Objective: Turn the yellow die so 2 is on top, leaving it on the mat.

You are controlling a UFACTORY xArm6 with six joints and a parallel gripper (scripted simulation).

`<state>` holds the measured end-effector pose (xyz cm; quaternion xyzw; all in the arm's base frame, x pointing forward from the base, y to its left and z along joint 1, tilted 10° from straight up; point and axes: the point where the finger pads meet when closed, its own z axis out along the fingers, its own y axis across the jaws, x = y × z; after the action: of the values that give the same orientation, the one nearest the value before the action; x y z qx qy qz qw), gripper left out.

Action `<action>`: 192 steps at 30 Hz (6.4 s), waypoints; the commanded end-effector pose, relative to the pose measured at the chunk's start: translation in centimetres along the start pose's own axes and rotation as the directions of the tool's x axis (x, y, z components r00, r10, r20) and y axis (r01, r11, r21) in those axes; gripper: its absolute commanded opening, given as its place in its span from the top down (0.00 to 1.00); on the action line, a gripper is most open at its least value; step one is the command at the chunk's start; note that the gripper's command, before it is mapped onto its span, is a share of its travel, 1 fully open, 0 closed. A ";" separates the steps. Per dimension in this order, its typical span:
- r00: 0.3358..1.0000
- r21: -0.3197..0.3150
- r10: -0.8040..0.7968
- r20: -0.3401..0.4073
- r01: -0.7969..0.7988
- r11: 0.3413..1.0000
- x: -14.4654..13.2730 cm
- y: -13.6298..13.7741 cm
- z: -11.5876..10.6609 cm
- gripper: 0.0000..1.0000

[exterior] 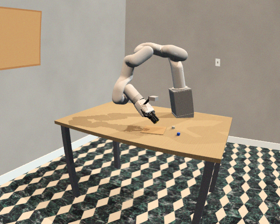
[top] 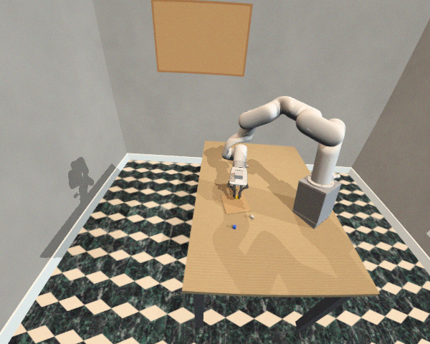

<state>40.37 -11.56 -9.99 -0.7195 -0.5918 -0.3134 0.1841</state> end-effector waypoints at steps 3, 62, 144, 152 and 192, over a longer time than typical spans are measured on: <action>1.000 0.000 -0.003 -0.001 0.003 1.000 -1.4 0.2 1.0 0.89; 1.000 0.000 -0.003 -0.001 0.003 1.000 -2.6 0.2 2.1 0.89; 1.000 0.000 -0.003 -0.001 0.003 1.000 -3.1 0.2 2.5 0.69; 1.000 0.000 -0.003 -0.001 0.003 1.000 -3.1 0.2 2.5 0.69; 1.000 0.000 -0.003 -0.001 0.003 1.000 -3.1 0.2 -1.9 0.69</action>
<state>40.00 -14.33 -11.60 -0.7189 -0.5920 -0.3136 0.1852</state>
